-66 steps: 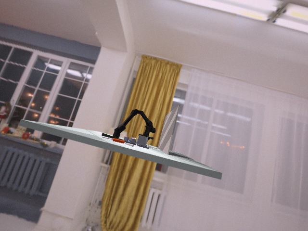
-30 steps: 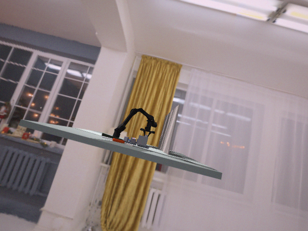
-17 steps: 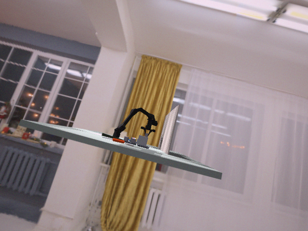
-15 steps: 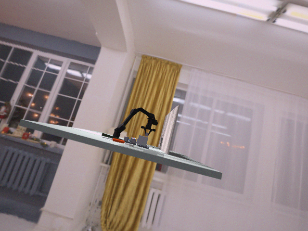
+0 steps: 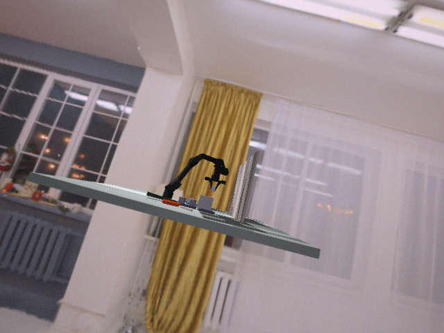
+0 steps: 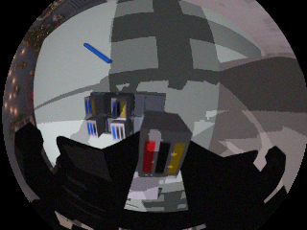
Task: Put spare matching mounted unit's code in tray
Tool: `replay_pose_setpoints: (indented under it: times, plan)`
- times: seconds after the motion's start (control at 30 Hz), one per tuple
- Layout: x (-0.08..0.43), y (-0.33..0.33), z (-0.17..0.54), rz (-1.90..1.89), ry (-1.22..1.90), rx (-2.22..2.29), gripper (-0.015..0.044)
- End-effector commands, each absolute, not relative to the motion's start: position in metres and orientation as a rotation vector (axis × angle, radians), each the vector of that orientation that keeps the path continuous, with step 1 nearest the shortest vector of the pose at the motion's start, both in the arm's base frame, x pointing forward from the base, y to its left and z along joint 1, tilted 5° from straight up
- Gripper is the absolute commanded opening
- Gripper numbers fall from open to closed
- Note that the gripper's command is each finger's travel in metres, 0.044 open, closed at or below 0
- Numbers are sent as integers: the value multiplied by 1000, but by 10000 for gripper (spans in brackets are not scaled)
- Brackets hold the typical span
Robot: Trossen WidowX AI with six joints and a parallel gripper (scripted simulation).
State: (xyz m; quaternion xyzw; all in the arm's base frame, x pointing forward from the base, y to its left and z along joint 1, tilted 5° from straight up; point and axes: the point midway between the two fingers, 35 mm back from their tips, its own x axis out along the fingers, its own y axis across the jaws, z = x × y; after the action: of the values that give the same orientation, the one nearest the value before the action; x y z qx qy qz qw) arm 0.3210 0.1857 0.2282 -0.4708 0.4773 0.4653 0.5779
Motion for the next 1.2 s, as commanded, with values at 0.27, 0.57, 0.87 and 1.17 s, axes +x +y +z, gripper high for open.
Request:
replay_pose_setpoints:
  times: [0.27,0.57,0.87,1.17]
  plan:
    - [348,127,227,1069,1134,-1099,0]
    - [361,74,223,1024,1161,-1053,0]
    - [369,18,220,1027,1164,-1067,0]
    - [368,-37,217,1025,1168,-1076,0]
